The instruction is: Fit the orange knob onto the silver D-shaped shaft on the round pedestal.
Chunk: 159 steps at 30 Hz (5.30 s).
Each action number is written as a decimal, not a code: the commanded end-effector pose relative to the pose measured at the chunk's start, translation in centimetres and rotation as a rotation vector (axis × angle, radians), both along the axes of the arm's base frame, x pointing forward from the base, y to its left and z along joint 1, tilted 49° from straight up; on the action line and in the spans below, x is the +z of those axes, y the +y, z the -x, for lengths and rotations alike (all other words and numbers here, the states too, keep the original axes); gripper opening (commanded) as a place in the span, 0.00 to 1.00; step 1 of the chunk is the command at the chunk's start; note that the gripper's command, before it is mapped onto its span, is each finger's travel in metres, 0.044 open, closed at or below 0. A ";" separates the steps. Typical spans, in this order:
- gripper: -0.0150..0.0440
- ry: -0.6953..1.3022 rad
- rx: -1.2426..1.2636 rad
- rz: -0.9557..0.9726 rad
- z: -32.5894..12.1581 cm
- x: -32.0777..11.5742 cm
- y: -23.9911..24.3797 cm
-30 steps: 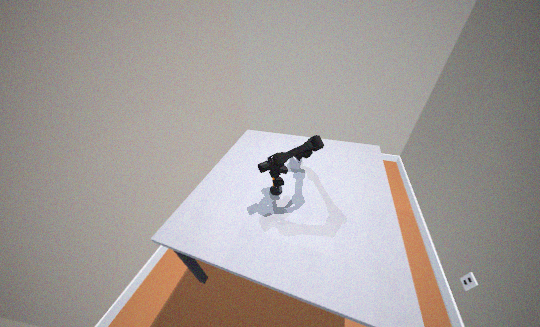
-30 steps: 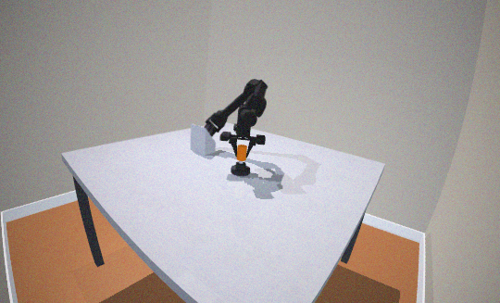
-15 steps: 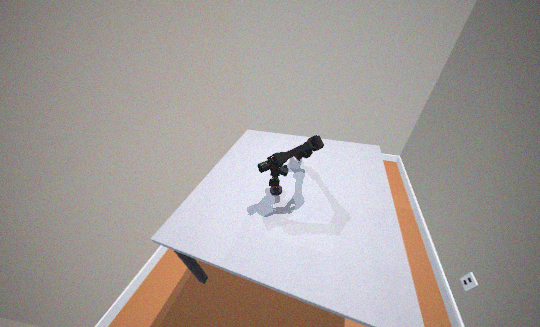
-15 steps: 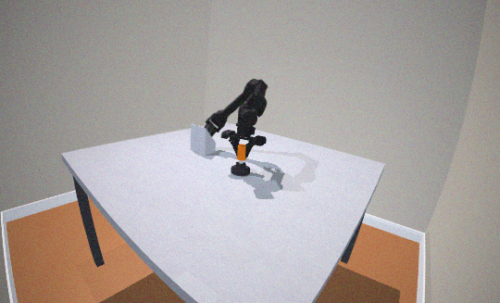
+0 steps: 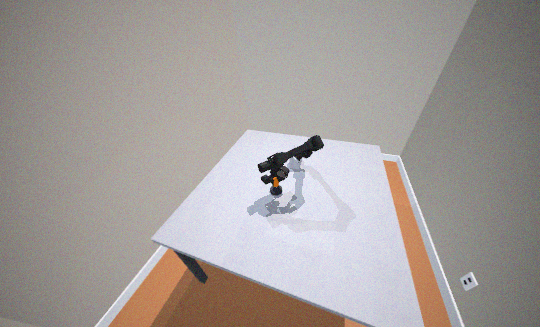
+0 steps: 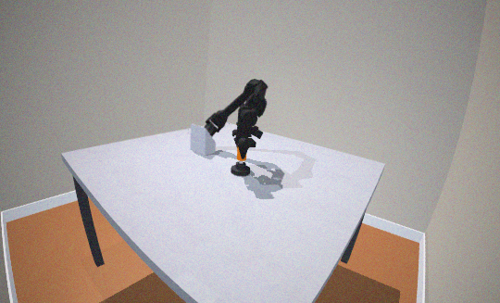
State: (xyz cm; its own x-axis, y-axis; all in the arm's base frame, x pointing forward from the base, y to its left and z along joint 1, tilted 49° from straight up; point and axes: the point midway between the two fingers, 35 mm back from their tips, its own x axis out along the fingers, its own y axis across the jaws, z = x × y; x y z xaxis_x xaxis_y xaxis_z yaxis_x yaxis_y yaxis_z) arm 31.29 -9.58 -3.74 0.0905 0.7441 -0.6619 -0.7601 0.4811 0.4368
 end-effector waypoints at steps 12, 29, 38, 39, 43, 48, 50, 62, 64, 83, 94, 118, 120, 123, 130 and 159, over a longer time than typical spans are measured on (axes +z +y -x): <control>0.25 0.313 -0.279 -0.038 0.0 0.1 -0.1; 0.25 0.313 -0.279 -0.038 -0.2 -0.1 0.1; 0.25 0.313 -0.279 -0.038 0.1 -0.1 0.2; 0.25 0.313 -0.279 -0.038 0.1 -0.1 0.2; 0.25 0.313 -0.279 -0.038 0.2 -0.1 0.2; 0.25 0.313 -0.279 -0.038 0.2 0.2 -0.1; 0.25 0.319 -0.285 -0.039 0.2 0.2 -0.2; 0.25 0.468 -0.418 -0.057 -0.3 0.1 -0.2; 0.25 0.468 -0.418 -0.057 -0.3 0.1 -0.2; 0.25 0.468 -0.418 -0.057 0.1 -0.1 0.2; 0.25 0.508 -0.453 -0.062 0.2 0.2 -0.1; 0.25 0.624 -0.556 -0.077 -0.3 -0.2 0.1; 0.25 0.624 -0.556 -0.076 -0.3 -0.1 0.0; 0.25 0.624 -0.556 -0.076 -0.2 -0.1 0.1; 0.25 0.624 -0.556 -0.076 0.1 -0.1 0.1; 0.25 0.780 -0.695 -0.096 -0.3 -0.1 -0.1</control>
State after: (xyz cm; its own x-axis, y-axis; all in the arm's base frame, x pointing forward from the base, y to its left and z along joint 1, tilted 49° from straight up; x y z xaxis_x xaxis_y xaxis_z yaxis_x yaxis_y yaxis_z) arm 31.38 -9.65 -3.75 0.0883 0.7467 -0.6593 0.1774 0.6395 0.7480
